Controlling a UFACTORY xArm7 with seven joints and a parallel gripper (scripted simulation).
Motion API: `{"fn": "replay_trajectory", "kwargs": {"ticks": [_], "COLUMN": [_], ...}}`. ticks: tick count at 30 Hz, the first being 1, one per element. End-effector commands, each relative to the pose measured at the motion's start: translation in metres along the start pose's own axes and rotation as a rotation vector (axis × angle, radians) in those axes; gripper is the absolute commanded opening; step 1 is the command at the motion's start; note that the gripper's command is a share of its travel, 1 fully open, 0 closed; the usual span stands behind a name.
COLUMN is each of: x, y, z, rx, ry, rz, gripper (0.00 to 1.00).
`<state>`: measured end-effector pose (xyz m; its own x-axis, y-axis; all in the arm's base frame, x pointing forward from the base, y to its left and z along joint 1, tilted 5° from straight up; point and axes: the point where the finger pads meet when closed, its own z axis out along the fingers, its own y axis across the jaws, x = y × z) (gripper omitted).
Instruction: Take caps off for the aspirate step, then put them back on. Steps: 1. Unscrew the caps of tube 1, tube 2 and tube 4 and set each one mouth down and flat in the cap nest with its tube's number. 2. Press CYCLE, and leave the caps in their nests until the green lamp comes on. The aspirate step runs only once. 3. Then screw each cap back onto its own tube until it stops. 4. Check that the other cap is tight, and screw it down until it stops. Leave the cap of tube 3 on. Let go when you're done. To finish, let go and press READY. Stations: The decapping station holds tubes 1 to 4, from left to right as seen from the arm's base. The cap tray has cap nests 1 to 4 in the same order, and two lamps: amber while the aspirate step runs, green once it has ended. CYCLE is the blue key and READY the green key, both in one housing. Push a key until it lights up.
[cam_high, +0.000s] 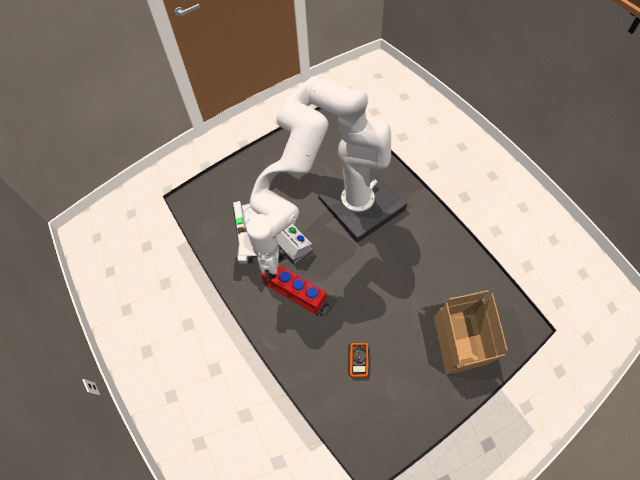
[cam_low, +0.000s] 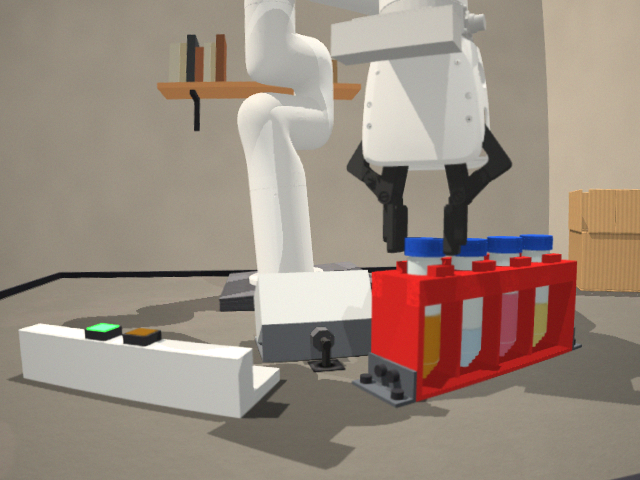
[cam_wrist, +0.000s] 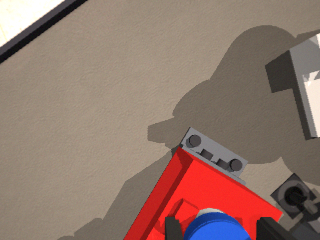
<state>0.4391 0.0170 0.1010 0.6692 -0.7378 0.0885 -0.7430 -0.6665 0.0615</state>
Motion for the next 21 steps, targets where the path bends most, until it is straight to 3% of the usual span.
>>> {"fn": "replay_trajectory", "kwargs": {"ticks": [1, 11, 12, 21], "x": [0.0009, 0.0009, 0.0009, 0.0009], "y": [-0.0015, -0.0015, -0.0015, -0.0015], "z": [-0.0017, -0.0017, -0.0017, -0.0017], "rx": [0.013, 0.014, 0.014, 0.014], "ry": [-0.019, -0.019, -0.019, -0.019], "rz": [-0.238, -0.256, -0.256, -0.256], "gripper": [0.46, 0.46, 0.0, 0.0]}}
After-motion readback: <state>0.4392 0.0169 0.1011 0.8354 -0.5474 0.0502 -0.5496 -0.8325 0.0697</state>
